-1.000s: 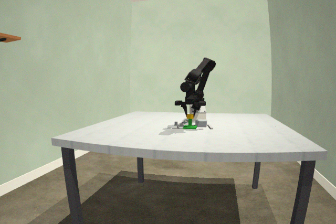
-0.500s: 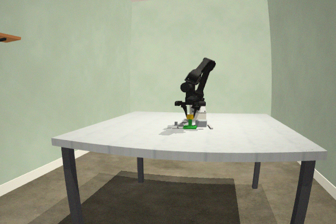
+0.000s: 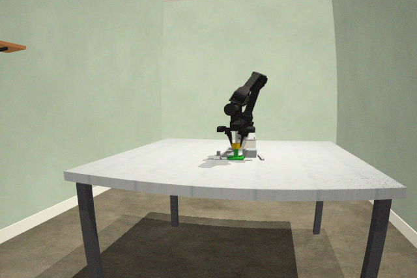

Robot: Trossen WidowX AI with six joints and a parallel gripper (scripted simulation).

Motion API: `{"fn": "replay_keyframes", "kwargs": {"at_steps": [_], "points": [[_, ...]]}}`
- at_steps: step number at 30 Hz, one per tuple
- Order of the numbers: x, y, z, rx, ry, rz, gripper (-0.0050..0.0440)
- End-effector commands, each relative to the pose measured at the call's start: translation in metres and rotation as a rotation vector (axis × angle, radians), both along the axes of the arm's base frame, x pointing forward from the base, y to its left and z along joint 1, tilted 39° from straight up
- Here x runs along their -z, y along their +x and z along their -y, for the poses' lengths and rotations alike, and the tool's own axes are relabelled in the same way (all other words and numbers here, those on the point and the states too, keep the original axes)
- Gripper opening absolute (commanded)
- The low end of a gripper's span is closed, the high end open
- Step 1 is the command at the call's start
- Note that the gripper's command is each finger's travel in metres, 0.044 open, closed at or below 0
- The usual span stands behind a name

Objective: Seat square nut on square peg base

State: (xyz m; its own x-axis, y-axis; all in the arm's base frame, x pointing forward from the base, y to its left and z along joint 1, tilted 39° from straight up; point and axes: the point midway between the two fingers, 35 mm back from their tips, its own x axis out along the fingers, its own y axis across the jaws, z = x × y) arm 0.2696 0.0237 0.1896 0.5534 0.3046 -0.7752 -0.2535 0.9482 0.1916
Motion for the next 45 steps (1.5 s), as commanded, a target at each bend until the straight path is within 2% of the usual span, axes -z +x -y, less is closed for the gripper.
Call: {"fn": "replay_keyframes", "kwargs": {"at_steps": [1, 45], "points": [[0.003, 0.002, 0.000, 0.004, -0.001, -0.004, 0.0000], [0.023, 0.017, -0.008, 0.004, -0.001, -0.004, 0.0000]]}}
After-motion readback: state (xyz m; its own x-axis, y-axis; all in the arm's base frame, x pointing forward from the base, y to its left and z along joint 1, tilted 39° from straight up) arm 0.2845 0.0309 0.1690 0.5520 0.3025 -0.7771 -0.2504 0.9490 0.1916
